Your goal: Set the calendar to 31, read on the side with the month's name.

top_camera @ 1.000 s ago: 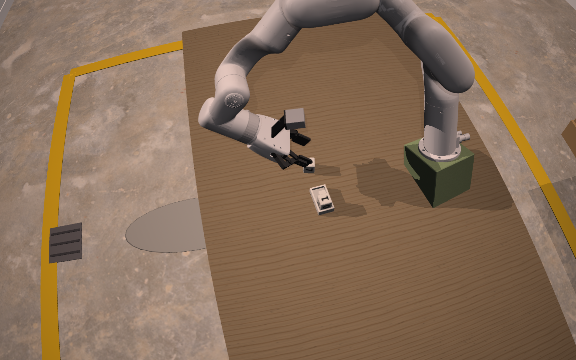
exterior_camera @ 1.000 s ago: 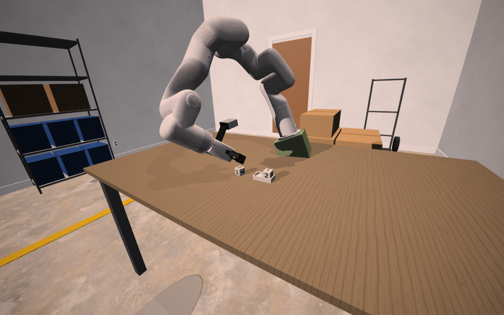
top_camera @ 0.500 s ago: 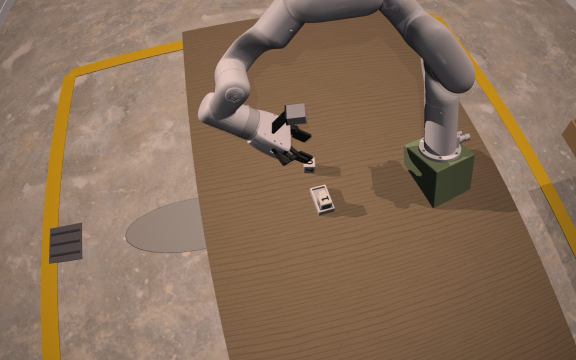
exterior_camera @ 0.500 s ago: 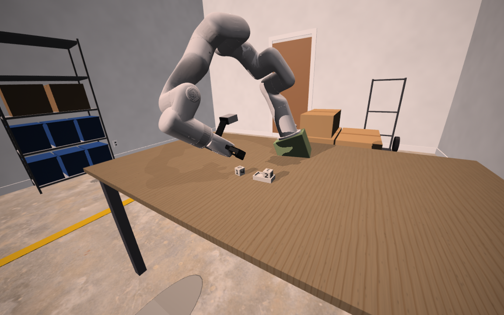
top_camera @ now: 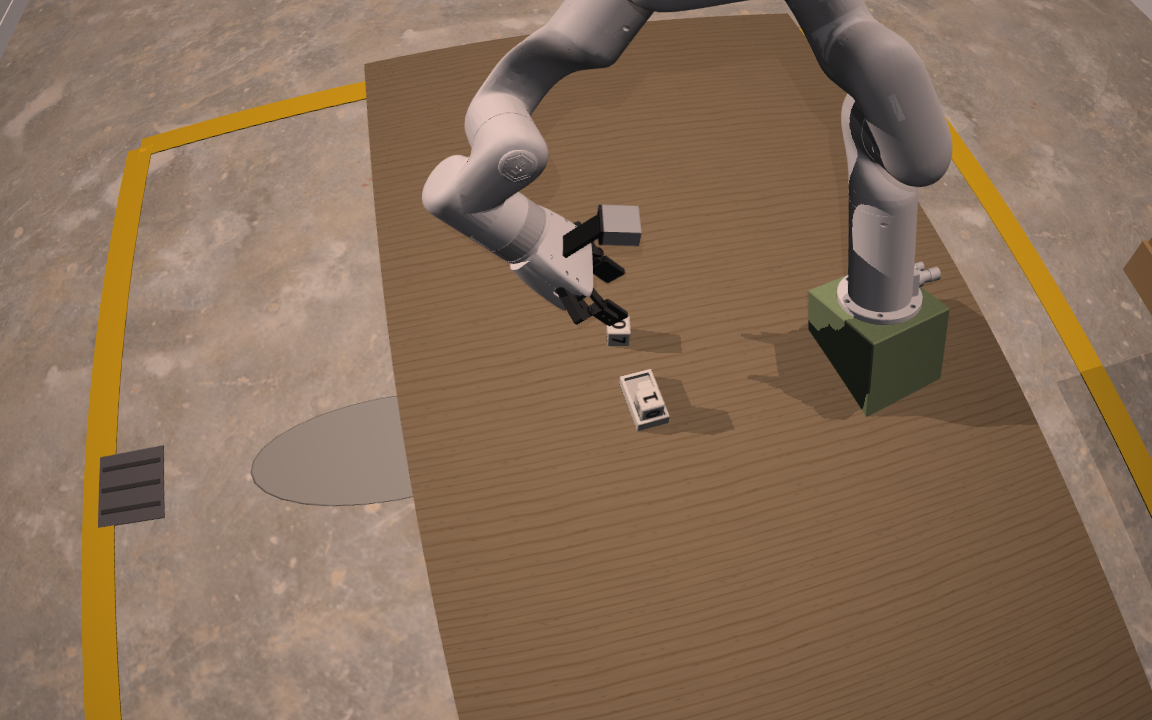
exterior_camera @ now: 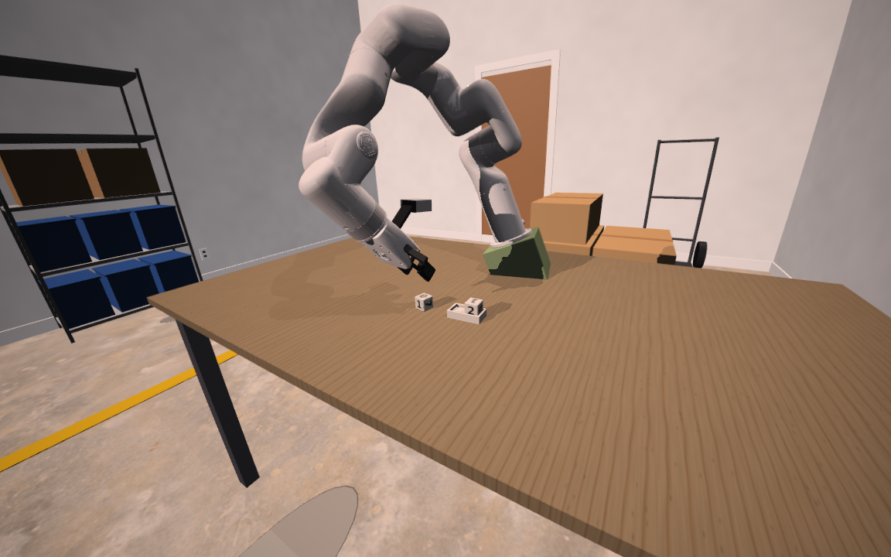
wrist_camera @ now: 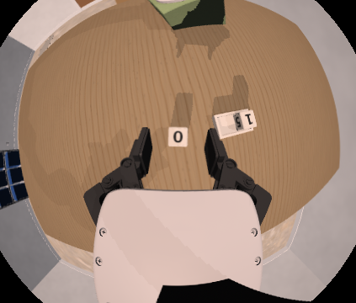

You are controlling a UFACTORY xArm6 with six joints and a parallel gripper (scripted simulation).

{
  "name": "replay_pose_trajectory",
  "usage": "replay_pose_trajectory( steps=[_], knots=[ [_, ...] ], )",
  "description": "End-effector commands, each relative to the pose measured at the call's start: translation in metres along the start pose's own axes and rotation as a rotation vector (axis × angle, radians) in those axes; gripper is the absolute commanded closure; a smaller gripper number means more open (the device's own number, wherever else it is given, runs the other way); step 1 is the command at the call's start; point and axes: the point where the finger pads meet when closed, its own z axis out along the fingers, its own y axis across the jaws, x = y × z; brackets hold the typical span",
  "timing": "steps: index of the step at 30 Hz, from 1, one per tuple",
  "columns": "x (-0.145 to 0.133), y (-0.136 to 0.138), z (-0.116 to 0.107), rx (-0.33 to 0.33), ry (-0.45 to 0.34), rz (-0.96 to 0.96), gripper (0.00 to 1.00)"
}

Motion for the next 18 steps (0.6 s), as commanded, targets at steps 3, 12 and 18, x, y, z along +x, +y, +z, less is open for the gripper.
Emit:
replay_pose_trajectory(
  steps=[3,12,18],
  knots=[
    [0.0006,-0.0009,-0.0012,0.001,-0.101,0.005,0.31],
    [0.0041,0.0,-0.001,-0.002,-0.262,0.001,0.31],
    [0.0054,-0.0009,-0.0005,0.001,-0.293,0.004,0.31]
  ],
)
